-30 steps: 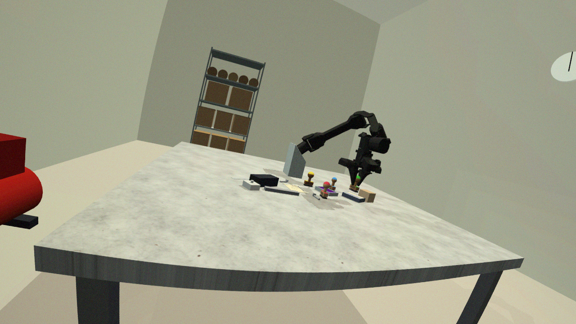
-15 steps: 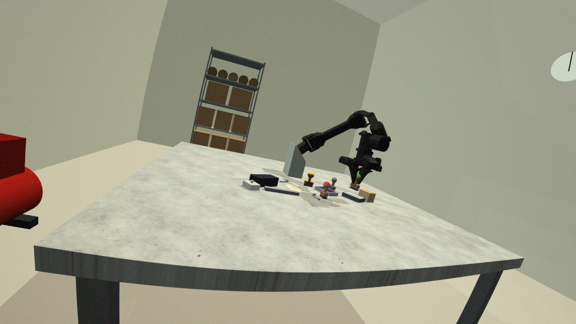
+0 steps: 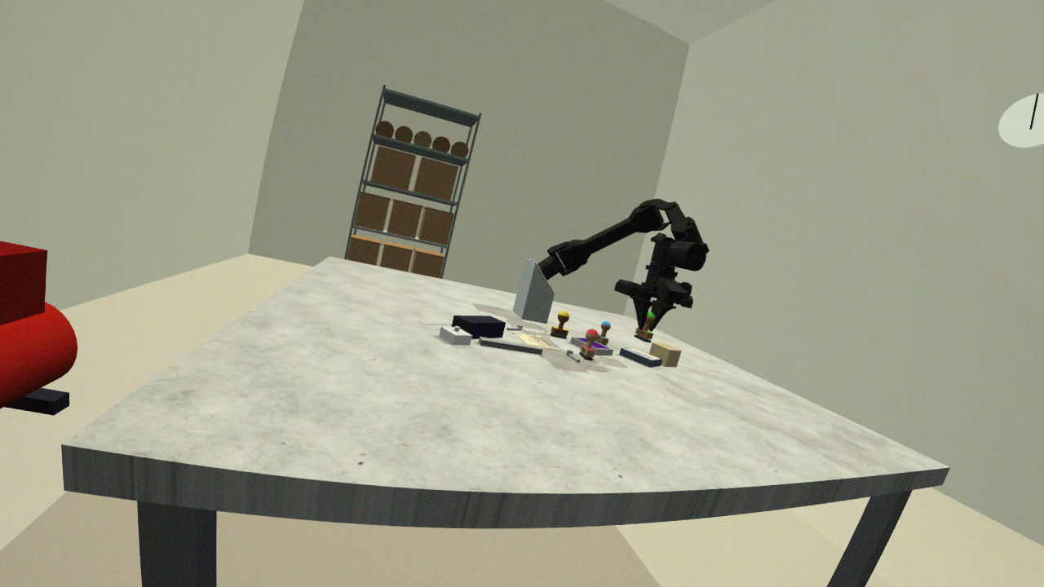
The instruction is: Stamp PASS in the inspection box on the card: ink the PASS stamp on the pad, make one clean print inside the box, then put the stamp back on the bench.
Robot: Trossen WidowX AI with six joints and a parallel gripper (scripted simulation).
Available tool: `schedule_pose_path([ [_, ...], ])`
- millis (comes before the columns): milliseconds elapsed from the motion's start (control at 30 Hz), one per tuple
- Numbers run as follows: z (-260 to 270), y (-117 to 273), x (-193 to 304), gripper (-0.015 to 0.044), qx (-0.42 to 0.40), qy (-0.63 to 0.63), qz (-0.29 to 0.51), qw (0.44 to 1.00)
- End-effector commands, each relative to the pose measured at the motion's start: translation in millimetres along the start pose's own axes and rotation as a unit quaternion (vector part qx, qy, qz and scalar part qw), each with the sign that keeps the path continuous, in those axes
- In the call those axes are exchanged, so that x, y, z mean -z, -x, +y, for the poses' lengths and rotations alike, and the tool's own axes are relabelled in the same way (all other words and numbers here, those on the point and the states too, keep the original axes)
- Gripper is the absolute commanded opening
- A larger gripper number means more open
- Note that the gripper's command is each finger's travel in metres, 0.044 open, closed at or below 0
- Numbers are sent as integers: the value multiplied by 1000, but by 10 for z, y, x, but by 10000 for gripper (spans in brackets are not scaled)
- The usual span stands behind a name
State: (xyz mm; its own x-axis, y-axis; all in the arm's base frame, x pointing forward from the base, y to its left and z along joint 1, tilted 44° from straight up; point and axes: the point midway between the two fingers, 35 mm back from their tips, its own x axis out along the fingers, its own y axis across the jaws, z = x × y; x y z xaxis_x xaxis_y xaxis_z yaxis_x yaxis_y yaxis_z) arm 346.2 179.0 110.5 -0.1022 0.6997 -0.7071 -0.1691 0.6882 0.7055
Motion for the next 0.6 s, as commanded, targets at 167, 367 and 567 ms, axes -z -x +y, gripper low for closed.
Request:
schedule_pose_path([
  [167, -14, 50, 17, 0, -2, 3, -1, 1000],
  [367, -199, 70, 193, 0, -1, 3, -1, 1000],
  [567, -375, 82, 391, 0, 0, 2, 0, 1000],
])
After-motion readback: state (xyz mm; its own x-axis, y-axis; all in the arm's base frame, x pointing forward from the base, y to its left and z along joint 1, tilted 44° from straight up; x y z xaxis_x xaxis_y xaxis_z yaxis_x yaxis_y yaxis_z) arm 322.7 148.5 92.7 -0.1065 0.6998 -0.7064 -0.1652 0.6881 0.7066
